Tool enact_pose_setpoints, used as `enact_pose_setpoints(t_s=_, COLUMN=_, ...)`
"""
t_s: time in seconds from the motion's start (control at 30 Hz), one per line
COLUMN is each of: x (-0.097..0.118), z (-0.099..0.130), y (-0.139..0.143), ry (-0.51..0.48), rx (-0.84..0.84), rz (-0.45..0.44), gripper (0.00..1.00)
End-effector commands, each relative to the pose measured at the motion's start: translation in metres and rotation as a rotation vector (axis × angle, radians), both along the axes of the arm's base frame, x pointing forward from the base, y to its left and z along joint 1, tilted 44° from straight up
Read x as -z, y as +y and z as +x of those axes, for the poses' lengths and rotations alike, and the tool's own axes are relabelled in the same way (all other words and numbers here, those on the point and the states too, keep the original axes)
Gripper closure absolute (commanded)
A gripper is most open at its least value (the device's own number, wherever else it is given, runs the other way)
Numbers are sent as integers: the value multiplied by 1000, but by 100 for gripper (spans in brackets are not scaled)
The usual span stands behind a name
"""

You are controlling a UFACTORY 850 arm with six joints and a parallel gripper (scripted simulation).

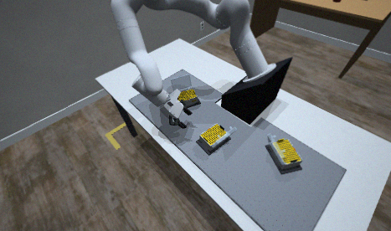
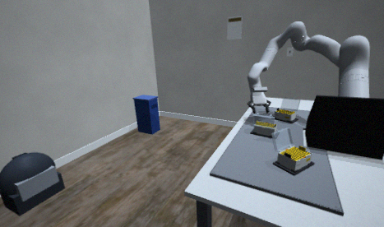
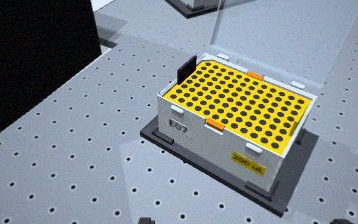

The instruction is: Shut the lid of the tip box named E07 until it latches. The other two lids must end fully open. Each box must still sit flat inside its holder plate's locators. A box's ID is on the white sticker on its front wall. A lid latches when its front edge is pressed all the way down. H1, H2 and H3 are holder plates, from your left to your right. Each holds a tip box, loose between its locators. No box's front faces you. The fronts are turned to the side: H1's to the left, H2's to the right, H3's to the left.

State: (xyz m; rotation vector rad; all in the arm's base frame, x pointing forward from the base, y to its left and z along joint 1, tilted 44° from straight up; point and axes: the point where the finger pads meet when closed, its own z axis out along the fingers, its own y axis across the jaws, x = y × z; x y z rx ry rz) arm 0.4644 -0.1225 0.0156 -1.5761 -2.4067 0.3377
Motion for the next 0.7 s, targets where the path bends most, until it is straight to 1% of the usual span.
enact_pose_setpoints(t_s=0.0, x=18, z=2, y=-17, ry=0, rx=0, rz=0, gripper=0)
enact_pose_setpoints(t_s=0.27, x=47, z=4, y=-45, ry=0, rx=0, rz=0, gripper=0)
enact_pose_setpoints(t_s=0.67, x=47, z=4, y=-45, ry=0, rx=0, rz=0, gripper=0)
